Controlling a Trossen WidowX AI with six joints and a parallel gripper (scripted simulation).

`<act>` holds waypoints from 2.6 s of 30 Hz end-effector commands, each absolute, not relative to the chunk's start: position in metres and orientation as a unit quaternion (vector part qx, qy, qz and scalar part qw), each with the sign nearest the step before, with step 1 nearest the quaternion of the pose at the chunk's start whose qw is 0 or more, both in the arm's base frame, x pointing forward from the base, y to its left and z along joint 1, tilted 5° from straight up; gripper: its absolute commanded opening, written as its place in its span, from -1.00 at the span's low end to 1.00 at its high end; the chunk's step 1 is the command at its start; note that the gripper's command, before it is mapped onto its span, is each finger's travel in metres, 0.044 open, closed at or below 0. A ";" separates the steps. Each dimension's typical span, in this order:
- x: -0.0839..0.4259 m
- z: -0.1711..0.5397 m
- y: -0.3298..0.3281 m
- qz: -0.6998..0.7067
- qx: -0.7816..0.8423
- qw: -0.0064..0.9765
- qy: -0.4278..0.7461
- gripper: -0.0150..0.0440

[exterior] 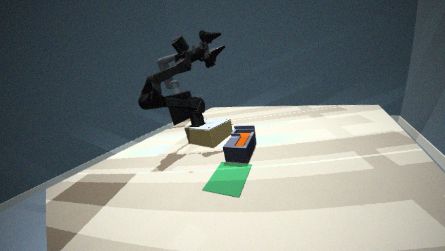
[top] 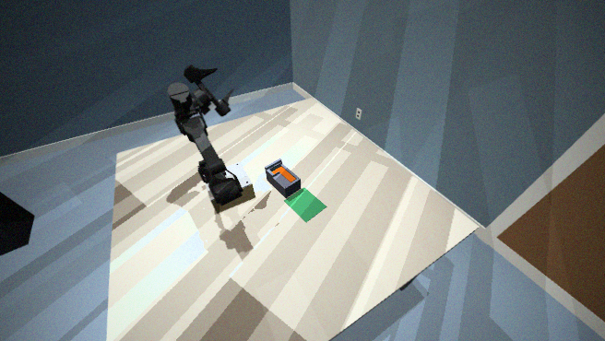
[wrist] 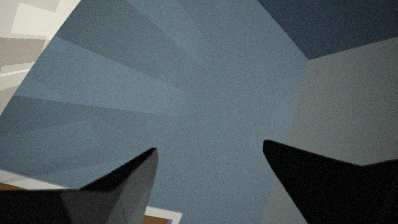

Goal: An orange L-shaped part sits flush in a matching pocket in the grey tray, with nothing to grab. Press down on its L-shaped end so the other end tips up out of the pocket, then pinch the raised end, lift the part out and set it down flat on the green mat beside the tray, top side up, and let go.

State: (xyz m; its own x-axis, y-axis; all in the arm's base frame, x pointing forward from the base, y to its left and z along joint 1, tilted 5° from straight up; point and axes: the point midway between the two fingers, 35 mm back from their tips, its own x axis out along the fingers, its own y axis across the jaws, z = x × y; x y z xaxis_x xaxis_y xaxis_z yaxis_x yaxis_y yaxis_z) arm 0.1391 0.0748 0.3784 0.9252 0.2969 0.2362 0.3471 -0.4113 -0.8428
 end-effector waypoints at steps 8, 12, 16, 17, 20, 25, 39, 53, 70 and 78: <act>0.160 0.373 0.117 0.003 -0.836 0.520 -0.175 0.15; 0.192 0.350 0.139 0.060 -0.827 0.544 -0.129 0.12; 0.227 0.314 0.146 0.131 -0.793 0.592 -0.052 0.12; 0.236 0.303 0.145 0.148 -0.782 0.605 -0.024 0.12; 0.262 0.269 0.134 0.190 -0.731 0.651 0.068 0.12; 0.286 0.221 0.108 0.227 -0.638 0.704 0.213 0.12; 0.273 0.101 0.000 0.100 -0.081 0.734 0.666 0.12; 0.267 0.091 -0.008 0.069 -0.011 0.713 0.698 0.12; 0.268 0.016 -0.002 0.069 -0.011 0.713 0.698 0.12; 0.268 0.002 0.000 0.069 -0.010 0.713 0.698 0.12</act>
State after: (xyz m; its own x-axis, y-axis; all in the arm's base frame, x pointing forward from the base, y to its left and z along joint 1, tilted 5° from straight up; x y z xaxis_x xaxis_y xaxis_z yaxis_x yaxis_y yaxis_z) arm 0.2707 -0.0015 0.0092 0.0251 0.0797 -0.9965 -0.1183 0.9900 0.0762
